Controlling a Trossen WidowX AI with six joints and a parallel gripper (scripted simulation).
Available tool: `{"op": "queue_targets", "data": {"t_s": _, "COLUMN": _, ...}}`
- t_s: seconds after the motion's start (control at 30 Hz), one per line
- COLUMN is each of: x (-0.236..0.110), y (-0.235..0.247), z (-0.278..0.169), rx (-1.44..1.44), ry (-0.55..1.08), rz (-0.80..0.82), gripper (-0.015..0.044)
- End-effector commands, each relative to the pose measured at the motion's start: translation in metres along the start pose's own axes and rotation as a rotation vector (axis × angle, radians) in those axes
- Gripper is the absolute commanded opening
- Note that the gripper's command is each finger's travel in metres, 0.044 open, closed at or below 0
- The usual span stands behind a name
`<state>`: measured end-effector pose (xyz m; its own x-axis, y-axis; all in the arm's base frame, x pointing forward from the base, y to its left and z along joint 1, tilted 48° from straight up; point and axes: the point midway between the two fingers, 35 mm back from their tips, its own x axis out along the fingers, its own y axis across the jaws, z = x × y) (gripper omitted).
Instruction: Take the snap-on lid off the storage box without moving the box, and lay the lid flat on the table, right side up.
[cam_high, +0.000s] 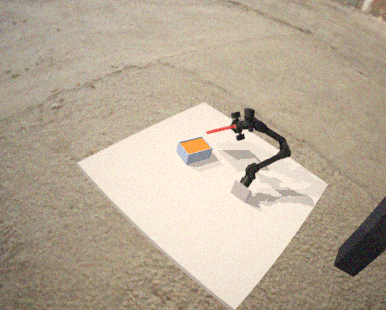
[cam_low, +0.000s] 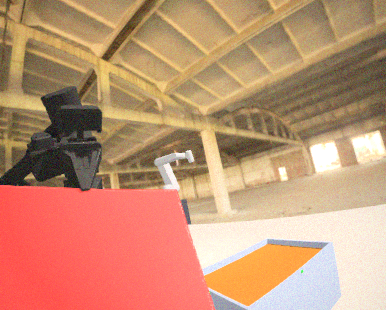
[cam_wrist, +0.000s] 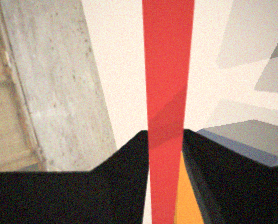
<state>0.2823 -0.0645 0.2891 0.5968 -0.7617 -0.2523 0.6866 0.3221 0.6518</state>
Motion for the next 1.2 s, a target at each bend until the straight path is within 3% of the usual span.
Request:
{"op": "queue_targets", "data": {"t_s": 0.0, "x": -0.003, "y": 0.001, "z": 0.012, "rx": 0.011, "ry": 0.003, "rz": 0.011, "gripper": 0.0}}
{"op": "queue_targets", "data": {"t_s": 0.53, "x": -0.005, "y": -0.001, "z": 0.043, "rx": 0.01, "ry": 0.003, "rz": 0.011, "gripper": 0.0}}
{"op": "queue_targets", "data": {"t_s": 1.17, "x": 0.005, "y": -0.012, "z": 0.037, "rx": 0.011, "ry": 0.003, "rz": 0.011, "gripper": 0.0}}
